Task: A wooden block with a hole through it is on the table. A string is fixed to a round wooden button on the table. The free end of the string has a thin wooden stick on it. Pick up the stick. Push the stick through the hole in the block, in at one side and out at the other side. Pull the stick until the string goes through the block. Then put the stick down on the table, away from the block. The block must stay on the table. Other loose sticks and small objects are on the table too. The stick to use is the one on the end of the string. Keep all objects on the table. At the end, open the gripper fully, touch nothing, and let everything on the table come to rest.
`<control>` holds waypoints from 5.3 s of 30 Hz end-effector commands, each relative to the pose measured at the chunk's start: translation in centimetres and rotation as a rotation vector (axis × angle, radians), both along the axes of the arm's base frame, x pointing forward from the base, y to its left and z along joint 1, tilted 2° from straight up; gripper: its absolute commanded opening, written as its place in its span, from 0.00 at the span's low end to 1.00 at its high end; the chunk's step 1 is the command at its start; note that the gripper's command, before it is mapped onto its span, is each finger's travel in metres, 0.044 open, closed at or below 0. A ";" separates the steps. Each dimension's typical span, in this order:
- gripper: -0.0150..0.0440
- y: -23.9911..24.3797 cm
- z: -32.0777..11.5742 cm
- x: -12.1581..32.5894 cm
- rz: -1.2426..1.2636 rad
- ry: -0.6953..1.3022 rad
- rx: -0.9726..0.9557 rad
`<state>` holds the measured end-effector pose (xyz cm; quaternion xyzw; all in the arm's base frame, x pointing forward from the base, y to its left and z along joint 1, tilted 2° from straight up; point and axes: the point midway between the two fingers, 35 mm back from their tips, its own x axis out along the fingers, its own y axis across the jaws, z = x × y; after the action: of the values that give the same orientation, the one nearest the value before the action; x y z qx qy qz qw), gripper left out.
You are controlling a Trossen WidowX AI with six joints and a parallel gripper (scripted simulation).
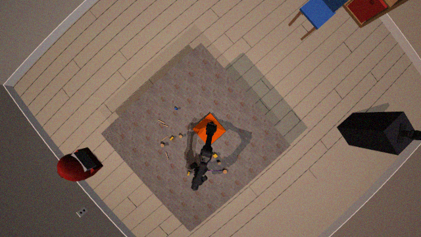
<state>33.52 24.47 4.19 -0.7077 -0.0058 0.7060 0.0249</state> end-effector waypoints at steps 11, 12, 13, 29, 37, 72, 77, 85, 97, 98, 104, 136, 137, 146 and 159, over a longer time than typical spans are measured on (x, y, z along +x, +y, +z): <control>0.25 -1.0 -0.8 -0.8 0.002 -0.002 -0.001; 0.25 -0.9 -0.8 -0.8 0.002 -0.002 -0.001; 0.25 -0.9 -0.8 -0.9 0.002 -0.001 -0.001; 0.25 -0.6 -0.7 -2.9 0.002 0.000 -0.001; 0.25 -0.5 -0.7 -3.9 0.002 0.000 0.000; 0.25 -0.4 -0.7 -8.6 0.003 0.002 0.000; 0.25 -0.5 -0.8 -9.2 0.003 0.003 0.000; 0.25 -0.6 -0.8 -10.2 0.003 0.003 0.000; 0.25 -0.7 -0.9 -11.2 0.002 -0.001 0.000; 0.25 -0.7 -0.9 -11.3 0.002 -0.001 0.000; 0.25 -0.7 -0.9 -12.0 0.002 -0.001 0.000; 0.25 -0.6 -0.8 -16.6 0.002 0.001 0.000; 0.25 -0.6 -0.8 -16.8 0.002 0.001 0.000; 0.46 -0.5 -0.9 -16.7 0.004 0.005 0.001; 0.46 -0.8 7.2 -16.6 0.003 0.004 0.001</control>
<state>17.11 24.01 9.51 -0.7072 -0.0077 0.7065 0.0263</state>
